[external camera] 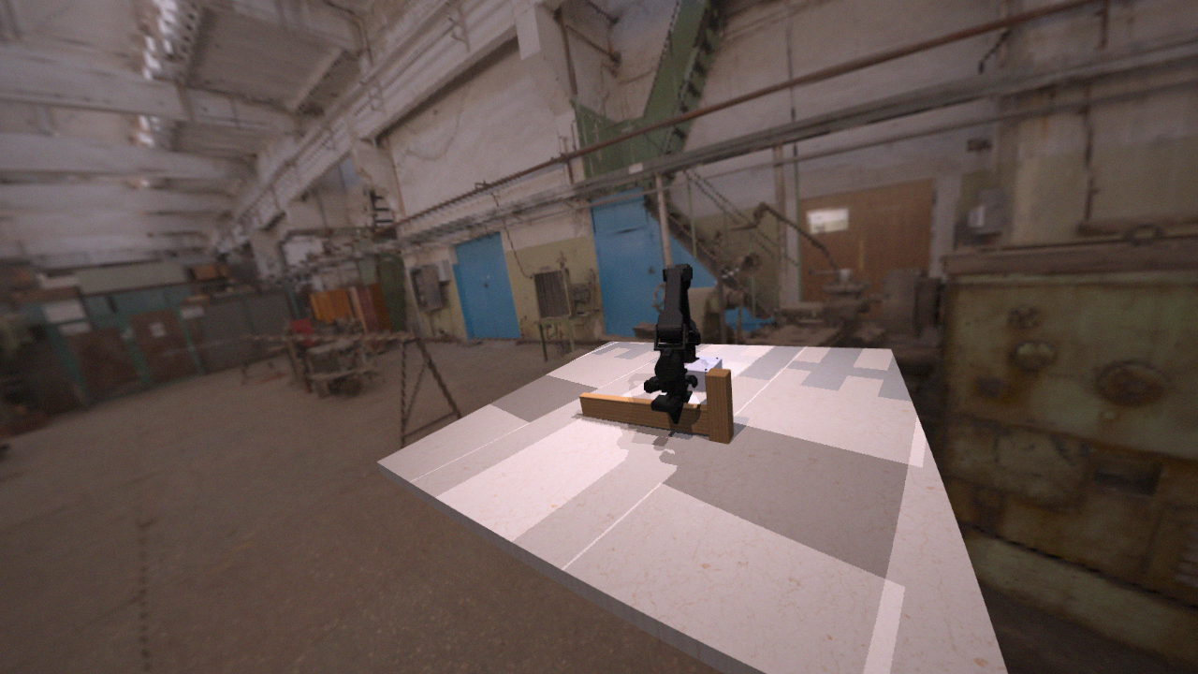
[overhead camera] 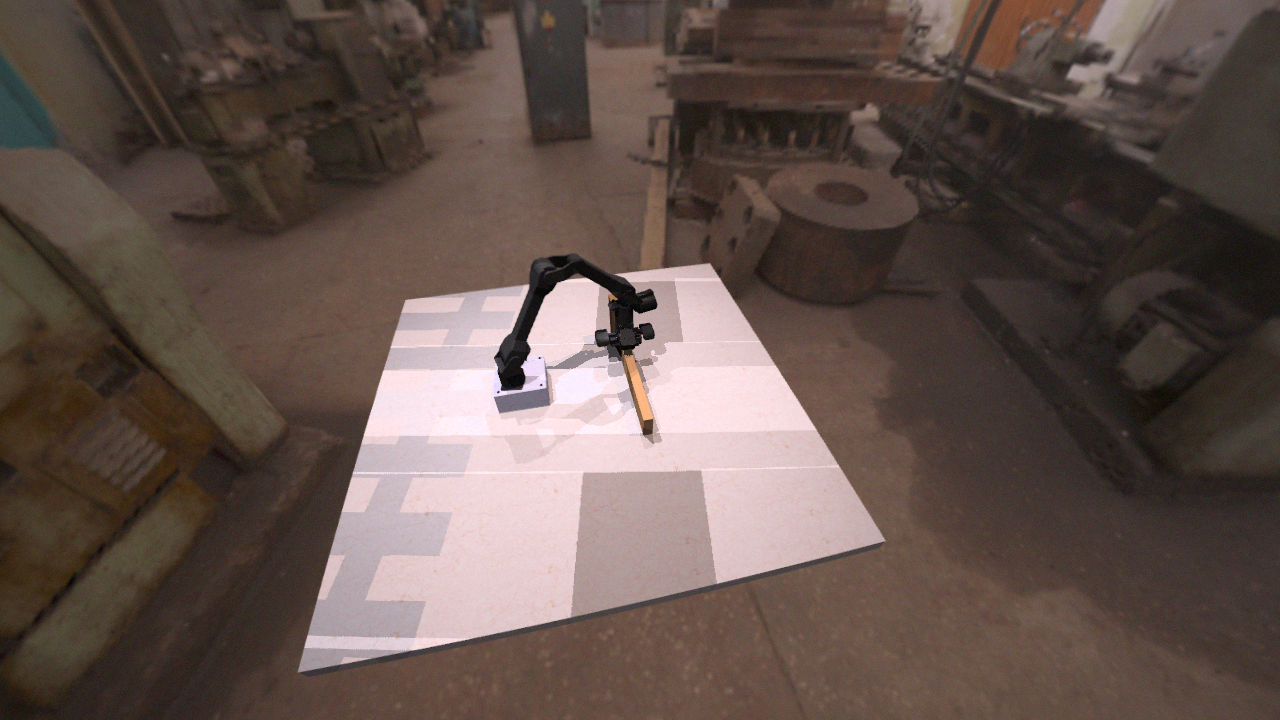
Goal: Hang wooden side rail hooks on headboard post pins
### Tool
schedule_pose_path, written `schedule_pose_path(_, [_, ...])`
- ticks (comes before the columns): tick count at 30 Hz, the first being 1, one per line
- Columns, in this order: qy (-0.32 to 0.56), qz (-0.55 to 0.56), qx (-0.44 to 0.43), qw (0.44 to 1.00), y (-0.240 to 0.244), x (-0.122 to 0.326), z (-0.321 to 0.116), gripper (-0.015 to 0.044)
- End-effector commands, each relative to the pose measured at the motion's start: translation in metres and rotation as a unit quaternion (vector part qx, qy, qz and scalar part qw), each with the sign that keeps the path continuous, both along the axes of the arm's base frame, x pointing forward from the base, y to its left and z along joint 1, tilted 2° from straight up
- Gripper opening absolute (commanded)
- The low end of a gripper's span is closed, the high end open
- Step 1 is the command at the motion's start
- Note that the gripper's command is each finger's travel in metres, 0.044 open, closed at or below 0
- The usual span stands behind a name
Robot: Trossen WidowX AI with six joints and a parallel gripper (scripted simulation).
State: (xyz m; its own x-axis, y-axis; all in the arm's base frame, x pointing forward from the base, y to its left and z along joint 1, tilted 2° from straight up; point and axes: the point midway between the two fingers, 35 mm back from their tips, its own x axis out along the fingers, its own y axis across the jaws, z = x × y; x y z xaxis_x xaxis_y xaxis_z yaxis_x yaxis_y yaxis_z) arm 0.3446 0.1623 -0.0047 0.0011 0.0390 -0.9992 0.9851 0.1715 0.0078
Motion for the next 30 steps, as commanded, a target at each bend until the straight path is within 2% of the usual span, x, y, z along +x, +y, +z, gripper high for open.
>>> schedule_pose_path(1, [0.000,-0.001,0.003,1.000,0.0010,0.0002,-0.0002,0.0000])
schedule_pose_path(27, [0.000,-0.001,0.003,1.000,0.0011,0.0002,-0.0044,0.0000])
schedule_pose_path(30, [0.000,-0.001,0.000,1.000,0.0002,-0.0003,-0.0036,0.0079])
